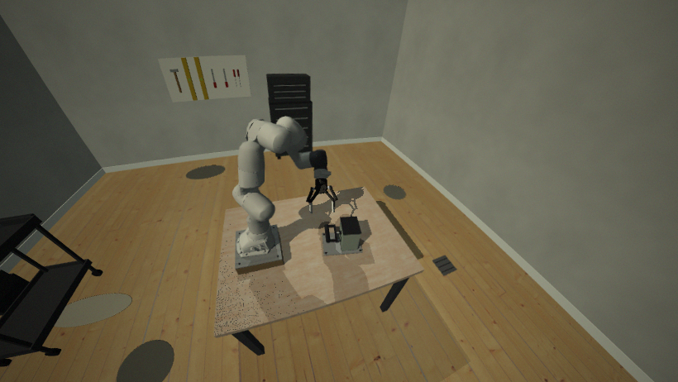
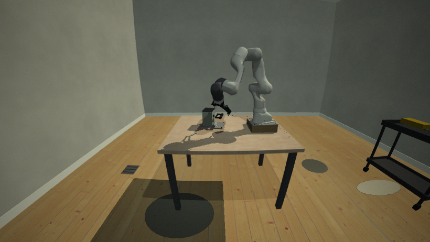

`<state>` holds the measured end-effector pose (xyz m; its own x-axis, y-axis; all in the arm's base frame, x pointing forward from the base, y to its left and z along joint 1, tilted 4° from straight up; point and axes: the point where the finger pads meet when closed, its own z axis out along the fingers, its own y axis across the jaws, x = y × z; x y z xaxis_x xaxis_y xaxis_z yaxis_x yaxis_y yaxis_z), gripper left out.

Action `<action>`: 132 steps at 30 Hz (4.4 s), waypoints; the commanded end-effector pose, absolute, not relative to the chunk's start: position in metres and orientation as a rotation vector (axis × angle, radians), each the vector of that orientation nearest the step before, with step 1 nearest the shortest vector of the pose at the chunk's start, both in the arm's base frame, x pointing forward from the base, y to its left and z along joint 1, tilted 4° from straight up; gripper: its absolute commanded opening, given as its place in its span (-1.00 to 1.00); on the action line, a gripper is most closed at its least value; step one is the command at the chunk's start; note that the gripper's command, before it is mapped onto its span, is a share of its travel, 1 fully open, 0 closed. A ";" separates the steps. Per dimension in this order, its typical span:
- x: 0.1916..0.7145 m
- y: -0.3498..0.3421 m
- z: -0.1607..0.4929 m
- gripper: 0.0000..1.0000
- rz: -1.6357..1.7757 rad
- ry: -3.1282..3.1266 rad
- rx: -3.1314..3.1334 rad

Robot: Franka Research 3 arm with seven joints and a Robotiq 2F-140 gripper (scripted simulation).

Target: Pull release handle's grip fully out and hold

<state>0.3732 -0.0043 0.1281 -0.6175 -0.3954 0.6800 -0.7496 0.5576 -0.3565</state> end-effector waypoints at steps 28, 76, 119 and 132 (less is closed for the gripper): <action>0.373 -0.060 0.138 1.00 0.446 -2.452 1.473; 0.362 -0.108 0.153 1.00 0.130 -2.542 1.779; 0.362 -0.111 0.154 1.00 0.108 -2.547 1.801; 0.361 -0.111 0.154 -1.00 0.107 -2.547 1.802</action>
<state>0.3621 -0.1103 0.1536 -0.3408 -0.9385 0.0556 -0.9398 0.3385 -0.0476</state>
